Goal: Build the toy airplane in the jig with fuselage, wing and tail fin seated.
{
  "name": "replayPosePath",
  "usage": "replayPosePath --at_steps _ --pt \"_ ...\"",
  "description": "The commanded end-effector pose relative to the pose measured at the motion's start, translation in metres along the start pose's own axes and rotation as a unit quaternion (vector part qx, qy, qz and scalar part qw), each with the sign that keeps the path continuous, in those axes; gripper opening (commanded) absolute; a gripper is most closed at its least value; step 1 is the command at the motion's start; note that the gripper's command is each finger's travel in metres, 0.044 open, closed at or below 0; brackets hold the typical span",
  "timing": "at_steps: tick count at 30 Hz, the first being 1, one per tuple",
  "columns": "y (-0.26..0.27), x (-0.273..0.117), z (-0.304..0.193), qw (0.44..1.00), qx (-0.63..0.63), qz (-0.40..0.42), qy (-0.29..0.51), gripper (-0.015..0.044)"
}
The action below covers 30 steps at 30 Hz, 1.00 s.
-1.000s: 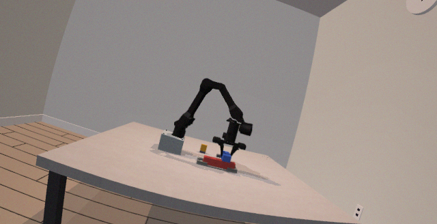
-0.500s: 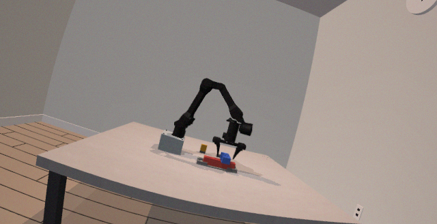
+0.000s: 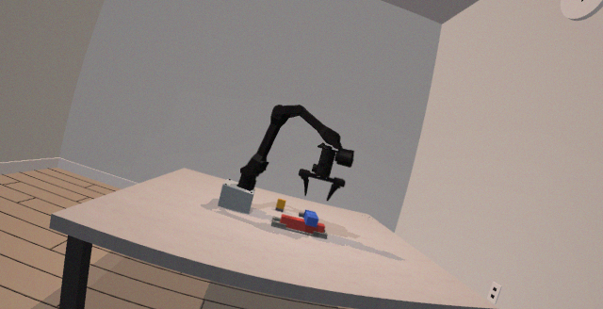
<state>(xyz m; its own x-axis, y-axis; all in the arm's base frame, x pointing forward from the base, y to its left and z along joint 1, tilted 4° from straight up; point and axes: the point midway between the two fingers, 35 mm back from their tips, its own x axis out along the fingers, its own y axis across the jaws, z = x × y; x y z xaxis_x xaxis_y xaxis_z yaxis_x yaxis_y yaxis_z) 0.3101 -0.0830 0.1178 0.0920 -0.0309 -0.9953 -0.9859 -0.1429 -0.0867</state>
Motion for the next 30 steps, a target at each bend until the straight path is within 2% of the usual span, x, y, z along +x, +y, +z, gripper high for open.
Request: replayPosePath --at_steps 1,4,8,14,17,30 --pt "-0.001 -0.0019 0.0 0.998 0.065 0.0 -0.002 0.044" --pt "-0.0012 -0.0016 -0.0002 0.978 0.21 0.0 -0.002 0.044" --pt "-0.0014 -0.0011 -0.0004 0.918 0.396 0.0 -0.002 0.044" --pt "-0.0017 -0.0004 -0.0007 0.764 0.645 0.001 -0.002 0.044" --pt "-0.0018 -0.0002 -0.0008 0.687 0.726 0.001 -0.002 0.044" --pt "-0.0018 -0.0002 -0.0008 0.681 0.732 0.001 -0.002 0.044"
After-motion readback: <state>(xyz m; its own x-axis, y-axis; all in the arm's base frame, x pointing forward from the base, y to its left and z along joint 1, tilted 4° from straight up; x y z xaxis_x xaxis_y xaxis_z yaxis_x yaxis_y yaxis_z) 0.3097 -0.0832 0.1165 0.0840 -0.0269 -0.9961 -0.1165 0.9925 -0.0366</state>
